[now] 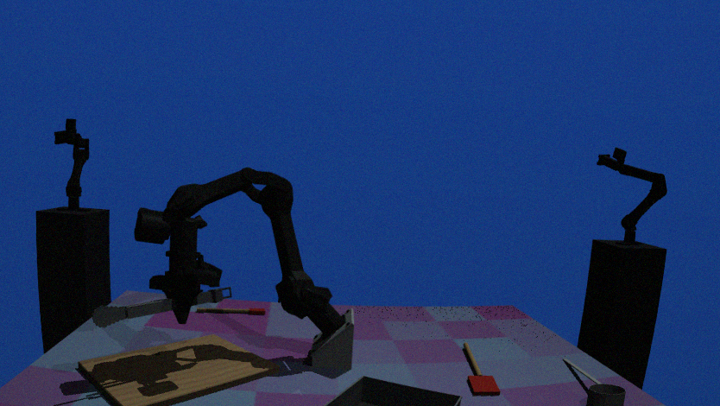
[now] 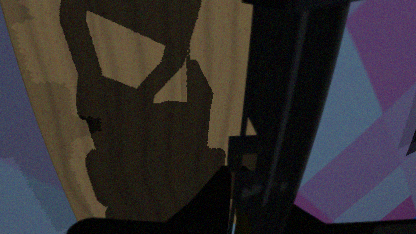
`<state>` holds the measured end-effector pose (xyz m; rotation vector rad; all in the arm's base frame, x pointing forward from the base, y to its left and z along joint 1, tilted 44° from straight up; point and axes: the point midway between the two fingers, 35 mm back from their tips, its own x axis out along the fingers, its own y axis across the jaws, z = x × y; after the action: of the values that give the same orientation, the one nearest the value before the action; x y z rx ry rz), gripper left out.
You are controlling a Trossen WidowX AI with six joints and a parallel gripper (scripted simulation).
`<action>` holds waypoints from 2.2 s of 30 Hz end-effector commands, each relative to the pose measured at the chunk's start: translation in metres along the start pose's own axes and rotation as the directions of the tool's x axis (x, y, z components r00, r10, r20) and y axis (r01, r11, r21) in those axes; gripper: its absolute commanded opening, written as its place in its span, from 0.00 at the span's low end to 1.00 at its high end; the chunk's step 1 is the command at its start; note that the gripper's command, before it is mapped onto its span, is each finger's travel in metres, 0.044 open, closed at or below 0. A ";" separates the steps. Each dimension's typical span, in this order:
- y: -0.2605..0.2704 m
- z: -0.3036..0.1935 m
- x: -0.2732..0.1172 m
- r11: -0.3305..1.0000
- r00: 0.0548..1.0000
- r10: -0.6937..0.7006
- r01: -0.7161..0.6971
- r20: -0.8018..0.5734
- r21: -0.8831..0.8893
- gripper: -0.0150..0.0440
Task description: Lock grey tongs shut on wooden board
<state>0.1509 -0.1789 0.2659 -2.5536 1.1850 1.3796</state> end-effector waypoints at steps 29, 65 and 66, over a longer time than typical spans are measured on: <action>0.004 -0.003 -0.039 0.985 0.700 -0.069 -0.064 -0.711 -0.158 0.00; -0.005 0.006 -0.052 0.938 0.578 -0.089 -0.226 -0.811 -0.264 0.00; -0.005 0.006 -0.052 0.938 0.578 -0.089 -0.226 -0.811 -0.264 0.00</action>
<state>0.1322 -0.1435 0.2968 -3.5981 1.1683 0.3118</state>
